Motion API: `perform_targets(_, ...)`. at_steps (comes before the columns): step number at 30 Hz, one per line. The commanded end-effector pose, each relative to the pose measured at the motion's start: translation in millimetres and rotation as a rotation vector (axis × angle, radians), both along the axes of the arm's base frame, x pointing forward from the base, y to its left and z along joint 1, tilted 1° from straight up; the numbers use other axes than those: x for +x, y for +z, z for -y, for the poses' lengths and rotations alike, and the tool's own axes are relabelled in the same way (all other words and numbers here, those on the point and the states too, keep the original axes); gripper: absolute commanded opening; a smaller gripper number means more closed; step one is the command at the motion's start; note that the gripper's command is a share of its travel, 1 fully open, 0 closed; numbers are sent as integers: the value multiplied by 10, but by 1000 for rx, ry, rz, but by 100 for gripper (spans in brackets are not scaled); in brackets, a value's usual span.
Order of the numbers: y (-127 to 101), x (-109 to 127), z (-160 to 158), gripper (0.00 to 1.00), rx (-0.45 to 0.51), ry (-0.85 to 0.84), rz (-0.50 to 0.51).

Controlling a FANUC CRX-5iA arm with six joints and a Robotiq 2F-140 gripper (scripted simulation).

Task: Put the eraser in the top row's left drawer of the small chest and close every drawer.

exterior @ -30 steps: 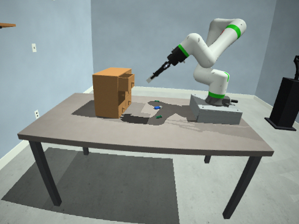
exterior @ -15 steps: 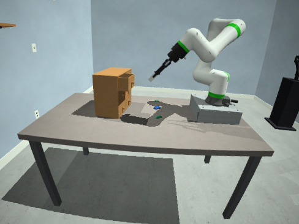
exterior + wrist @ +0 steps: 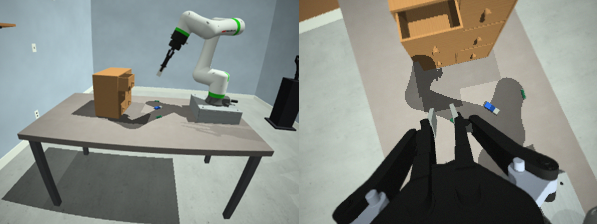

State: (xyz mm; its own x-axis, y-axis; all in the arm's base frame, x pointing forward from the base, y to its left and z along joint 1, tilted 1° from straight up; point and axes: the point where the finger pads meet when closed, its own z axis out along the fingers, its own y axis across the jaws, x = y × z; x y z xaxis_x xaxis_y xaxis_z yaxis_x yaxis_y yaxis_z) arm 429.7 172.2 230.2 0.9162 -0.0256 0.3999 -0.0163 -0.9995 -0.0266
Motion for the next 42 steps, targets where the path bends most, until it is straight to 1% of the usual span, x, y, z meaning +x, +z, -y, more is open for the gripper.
perform_targets(1,176,-126,84,20,-8,-8,-197)
perform_targets(2,176,-126,84,20,-8,-8,-197)
perform_targets(8,371,-317,81,20,-4,-5,-347)
perform_targets(13,458,-403,80,20,-3,-4,-414)
perform_targets(17,479,-423,79,20,-2,-3,-430)
perform_targets(31,479,-423,79,20,-2,-3,-431)
perform_targets(36,440,-401,93,20,4,-35,-431)
perform_targets(37,406,-382,106,20,10,-62,-431)
perform_targets(39,297,-322,148,20,27,-151,-432)
perform_targets(42,23,-184,267,20,72,-371,-432)
